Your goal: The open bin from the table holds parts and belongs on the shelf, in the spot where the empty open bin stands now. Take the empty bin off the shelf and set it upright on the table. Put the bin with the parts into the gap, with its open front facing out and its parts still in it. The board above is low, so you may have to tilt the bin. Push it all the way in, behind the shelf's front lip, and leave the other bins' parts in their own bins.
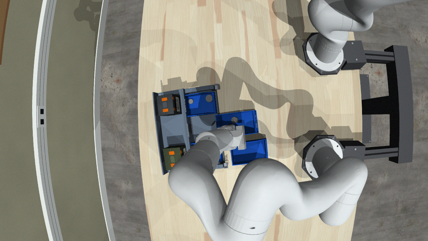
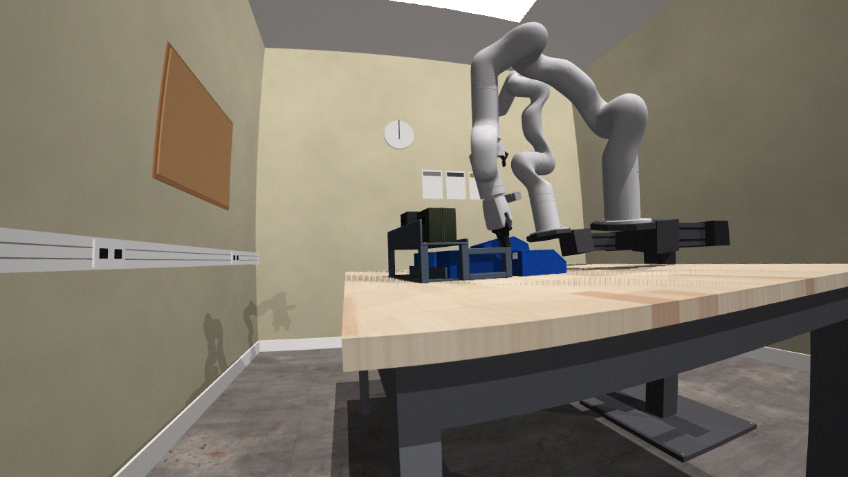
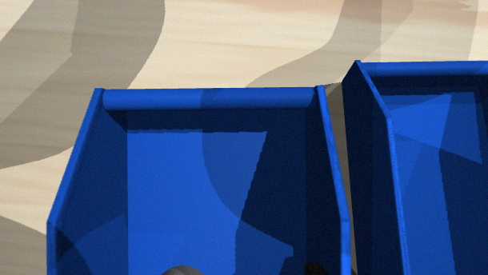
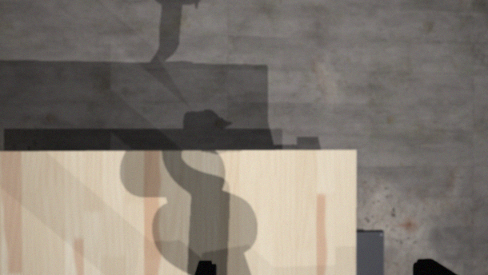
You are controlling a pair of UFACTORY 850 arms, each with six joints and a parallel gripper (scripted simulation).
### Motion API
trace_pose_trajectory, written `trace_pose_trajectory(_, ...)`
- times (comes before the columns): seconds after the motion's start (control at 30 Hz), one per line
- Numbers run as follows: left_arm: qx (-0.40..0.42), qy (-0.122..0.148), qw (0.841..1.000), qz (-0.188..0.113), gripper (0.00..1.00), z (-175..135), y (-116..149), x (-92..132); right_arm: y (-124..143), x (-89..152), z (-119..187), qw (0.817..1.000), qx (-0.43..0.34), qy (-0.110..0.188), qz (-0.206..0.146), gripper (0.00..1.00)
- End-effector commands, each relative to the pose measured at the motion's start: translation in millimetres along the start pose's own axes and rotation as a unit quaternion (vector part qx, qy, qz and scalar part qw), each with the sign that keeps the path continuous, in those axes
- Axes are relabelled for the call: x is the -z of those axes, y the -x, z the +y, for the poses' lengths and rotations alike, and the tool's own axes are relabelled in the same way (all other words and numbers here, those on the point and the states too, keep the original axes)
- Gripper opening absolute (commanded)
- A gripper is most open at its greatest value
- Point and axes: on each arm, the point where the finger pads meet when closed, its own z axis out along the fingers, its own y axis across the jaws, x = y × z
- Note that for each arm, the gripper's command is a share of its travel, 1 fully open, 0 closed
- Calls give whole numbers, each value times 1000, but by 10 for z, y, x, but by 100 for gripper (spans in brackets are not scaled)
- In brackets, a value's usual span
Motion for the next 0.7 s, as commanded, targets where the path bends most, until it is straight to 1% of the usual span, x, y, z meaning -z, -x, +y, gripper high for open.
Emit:
trace_pose_trajectory(0.0, 0, 0, 1000, -1, 0, -3, 34, 12, -4, 9, 0, 1000, 0, 0, 1, 100)
trace_pose_trajectory(0.67, 0, -1, 1000, 0, 0, -2, 196, 49, -4, 9, 0, 1000, 0, 0, 1, 100)
